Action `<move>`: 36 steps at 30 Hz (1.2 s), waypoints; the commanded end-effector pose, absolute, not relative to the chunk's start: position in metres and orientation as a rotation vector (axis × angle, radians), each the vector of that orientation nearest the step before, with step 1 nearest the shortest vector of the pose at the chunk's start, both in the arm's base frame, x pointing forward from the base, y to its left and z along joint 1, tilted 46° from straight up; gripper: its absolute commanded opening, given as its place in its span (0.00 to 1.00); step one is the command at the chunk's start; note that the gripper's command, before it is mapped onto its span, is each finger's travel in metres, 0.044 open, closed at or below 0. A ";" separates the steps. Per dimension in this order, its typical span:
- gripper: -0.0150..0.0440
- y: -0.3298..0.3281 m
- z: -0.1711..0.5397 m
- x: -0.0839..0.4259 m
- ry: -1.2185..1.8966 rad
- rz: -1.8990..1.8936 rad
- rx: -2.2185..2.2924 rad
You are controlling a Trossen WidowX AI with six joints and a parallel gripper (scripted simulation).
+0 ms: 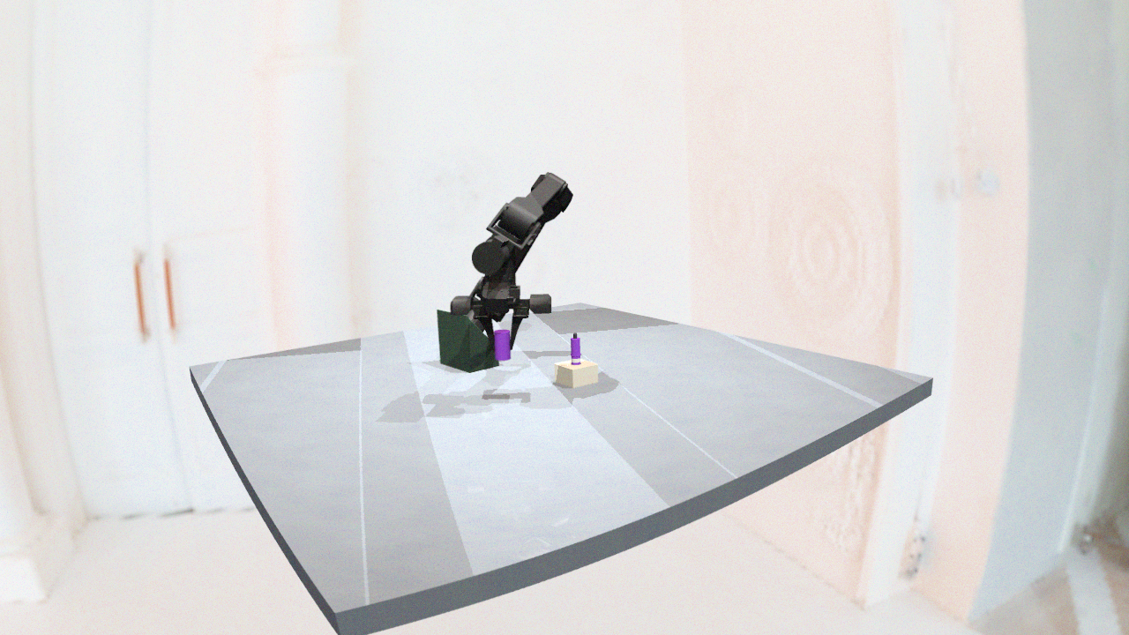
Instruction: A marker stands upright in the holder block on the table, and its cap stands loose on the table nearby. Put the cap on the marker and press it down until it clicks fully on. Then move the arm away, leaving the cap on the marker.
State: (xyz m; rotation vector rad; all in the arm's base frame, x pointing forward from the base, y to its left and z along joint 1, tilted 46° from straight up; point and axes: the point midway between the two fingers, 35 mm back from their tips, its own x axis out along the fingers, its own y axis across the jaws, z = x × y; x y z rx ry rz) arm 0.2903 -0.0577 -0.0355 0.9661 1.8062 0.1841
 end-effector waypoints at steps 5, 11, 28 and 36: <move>0.25 -0.040 -0.001 0.298 1.804 0.183 0.970; 0.25 -0.026 0.022 0.301 1.802 0.187 0.970; 0.25 0.013 0.086 0.298 1.800 0.203 0.970; 0.25 0.030 0.112 0.292 1.802 0.213 0.975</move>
